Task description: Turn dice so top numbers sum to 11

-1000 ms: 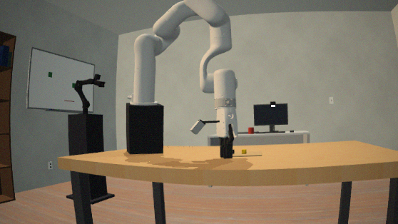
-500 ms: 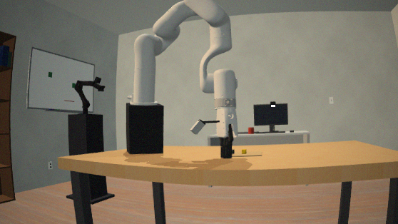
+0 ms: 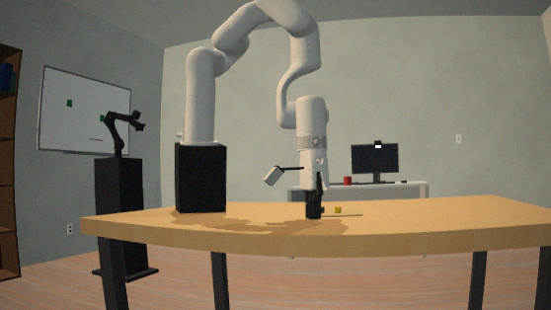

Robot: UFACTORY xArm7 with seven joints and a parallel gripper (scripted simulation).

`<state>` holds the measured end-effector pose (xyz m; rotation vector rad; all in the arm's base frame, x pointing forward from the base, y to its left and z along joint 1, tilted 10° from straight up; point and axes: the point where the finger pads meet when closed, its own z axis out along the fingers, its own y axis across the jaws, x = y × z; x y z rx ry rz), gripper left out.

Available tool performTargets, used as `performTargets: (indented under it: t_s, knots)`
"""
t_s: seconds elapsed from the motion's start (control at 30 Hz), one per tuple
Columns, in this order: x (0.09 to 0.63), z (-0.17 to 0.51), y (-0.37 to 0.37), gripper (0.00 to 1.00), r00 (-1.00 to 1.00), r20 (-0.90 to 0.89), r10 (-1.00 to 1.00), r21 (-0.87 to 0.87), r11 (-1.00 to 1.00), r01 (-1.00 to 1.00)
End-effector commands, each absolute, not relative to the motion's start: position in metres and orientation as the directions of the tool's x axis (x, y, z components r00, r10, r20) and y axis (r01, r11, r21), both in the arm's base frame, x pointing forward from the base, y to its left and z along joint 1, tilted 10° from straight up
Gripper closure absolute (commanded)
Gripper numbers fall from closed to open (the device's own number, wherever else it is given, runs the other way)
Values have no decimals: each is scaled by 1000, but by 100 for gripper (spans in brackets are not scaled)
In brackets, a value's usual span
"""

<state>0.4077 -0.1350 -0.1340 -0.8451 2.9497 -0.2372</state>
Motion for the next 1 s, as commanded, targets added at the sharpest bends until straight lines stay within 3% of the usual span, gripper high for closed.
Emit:
performTargets:
  t_s: [0.0,0.33,0.97]
  knots:
    - [409,-133,-135,89,-847,-21,-531,-167,837,-521]
    - [408,-126,-134,89,-847,-21,-531,-167,837,-521]
    - [398,-35,-122,89,-847,-21,-531,-167,837,-521]
